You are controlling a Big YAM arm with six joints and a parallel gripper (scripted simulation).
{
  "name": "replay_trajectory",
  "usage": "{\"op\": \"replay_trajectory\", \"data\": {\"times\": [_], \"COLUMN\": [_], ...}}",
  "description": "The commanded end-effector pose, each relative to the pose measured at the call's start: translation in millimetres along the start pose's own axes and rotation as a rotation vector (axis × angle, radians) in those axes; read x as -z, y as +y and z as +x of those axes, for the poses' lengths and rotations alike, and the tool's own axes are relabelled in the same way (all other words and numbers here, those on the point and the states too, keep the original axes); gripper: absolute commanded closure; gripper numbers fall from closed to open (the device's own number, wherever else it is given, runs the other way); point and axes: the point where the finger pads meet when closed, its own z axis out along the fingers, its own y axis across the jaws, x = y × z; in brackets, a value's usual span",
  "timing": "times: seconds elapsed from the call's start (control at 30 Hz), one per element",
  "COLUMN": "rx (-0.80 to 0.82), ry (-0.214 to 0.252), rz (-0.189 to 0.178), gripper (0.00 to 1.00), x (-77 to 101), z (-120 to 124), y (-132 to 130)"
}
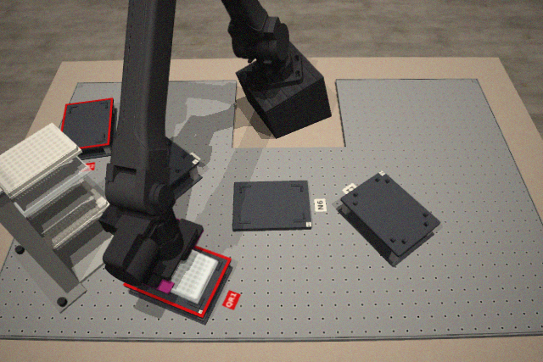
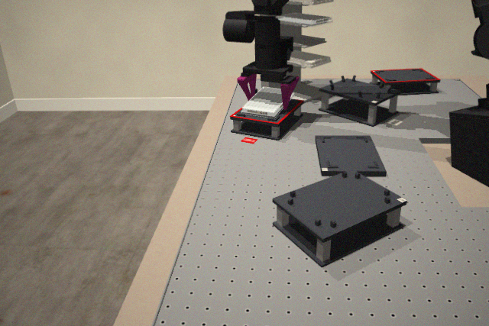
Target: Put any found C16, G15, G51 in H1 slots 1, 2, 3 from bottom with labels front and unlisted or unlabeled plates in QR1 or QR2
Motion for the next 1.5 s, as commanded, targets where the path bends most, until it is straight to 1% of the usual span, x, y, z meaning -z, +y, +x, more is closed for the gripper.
{"op": "replay_trajectory", "data": {"times": [0.0,0.03,0.07,0.1,0.57,0.6,0.67,0.73,0.93,1.0,1.03,1.07,1.1,1.3,1.4,1.47], "rx": [-0.005,-0.005,-0.005,-0.005,-0.005,-0.006,-0.009,-0.009,-0.009,-0.009,-0.002,-0.004,-0.010,-0.010,-0.010,-0.010], "ry": [-0.002,0.000,0.000,0.000,0.000,-0.001,0.002,0.004,0.003,0.003,0.001,0.003,0.005,0.005,0.005,0.005], "rz": [-0.036,-0.039,-0.039,-0.039,-0.039,-0.040,-0.066,-0.074,-0.076,-0.076,-0.036,-0.044,-0.076,-0.078,-0.078,-0.078], "gripper": [0.14,0.14,0.14,0.00,0.00,0.00,0.00,0.00,0.00,0.00,0.00,0.00,0.00,0.00,0.00,0.00], "x": [8.1,12.4,12.4,12.4,12.4,22.7,37.8,47.4,68.4,68.4,52.6,60.1,78.9,99.9,102.4,108.0], "z": [-7.7,-2.2,-2.2,-2.2,-2.2,-7.1,-2.6,1.9,1.4,1.4,4.7,4.1,1.5,1.3,1.3,2.9], "y": [9.7,14.9,14.9,14.9,14.9,11.9,24.0,26.7,26.1,26.1,20.9,22.0,25.8,25.0,24.9,25.3]}}
